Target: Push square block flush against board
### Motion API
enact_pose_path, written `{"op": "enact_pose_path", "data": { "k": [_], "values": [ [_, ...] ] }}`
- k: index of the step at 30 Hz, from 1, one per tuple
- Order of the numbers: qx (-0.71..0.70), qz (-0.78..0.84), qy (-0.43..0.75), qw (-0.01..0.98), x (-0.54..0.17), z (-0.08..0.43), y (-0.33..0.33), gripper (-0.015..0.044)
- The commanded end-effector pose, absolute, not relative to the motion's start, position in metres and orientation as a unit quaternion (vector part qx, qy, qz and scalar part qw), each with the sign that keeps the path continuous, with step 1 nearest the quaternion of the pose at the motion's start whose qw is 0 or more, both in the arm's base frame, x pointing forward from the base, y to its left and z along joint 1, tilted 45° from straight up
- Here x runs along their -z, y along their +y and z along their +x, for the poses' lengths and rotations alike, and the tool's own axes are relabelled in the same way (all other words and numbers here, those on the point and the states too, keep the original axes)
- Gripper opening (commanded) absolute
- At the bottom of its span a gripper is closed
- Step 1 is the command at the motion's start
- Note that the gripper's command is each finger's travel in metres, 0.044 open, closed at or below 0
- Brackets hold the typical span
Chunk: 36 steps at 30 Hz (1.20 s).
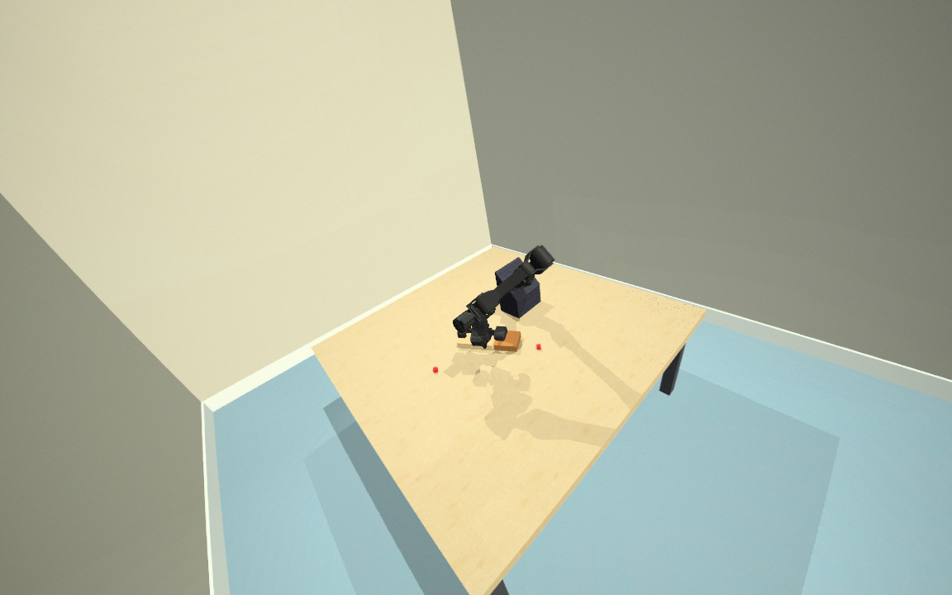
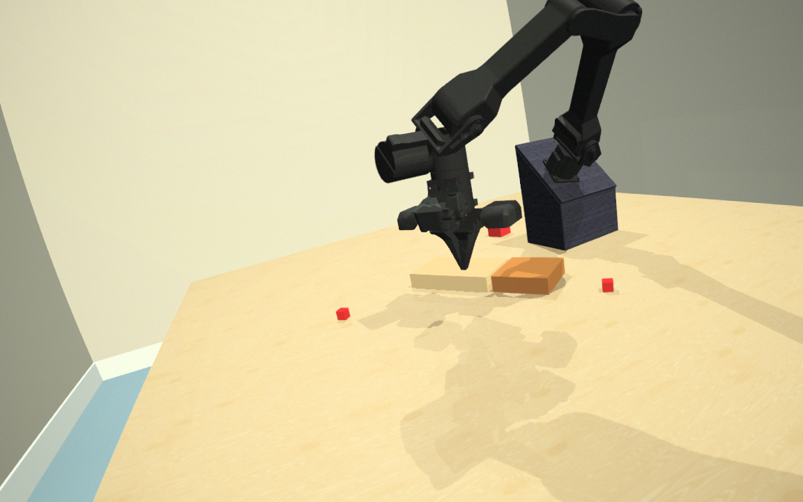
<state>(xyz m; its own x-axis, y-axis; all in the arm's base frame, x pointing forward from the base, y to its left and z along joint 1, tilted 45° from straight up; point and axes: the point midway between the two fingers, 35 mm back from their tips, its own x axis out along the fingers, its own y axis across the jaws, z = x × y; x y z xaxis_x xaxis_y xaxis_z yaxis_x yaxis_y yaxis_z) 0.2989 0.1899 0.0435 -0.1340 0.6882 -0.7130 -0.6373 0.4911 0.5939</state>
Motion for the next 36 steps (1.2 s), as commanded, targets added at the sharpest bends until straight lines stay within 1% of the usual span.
{"op": "enact_pose_path", "data": {
  "k": [1, 4, 10, 16, 36],
  "values": [
    [-0.503, 0.028, 0.563, 0.655, -0.008, 0.321, 0.157, 0.0000],
    [-0.505, 0.030, 0.562, 0.655, 0.007, 0.328, 0.143, 0.0000],
    [-0.505, 0.030, 0.562, 0.655, 0.007, 0.328, 0.143, 0.0000],
    [-0.506, 0.031, 0.561, 0.654, 0.045, 0.320, 0.181, 0.0000],
    [-0.505, 0.030, 0.562, 0.654, 0.054, 0.302, 0.169, 0.0000]
  ]
}}
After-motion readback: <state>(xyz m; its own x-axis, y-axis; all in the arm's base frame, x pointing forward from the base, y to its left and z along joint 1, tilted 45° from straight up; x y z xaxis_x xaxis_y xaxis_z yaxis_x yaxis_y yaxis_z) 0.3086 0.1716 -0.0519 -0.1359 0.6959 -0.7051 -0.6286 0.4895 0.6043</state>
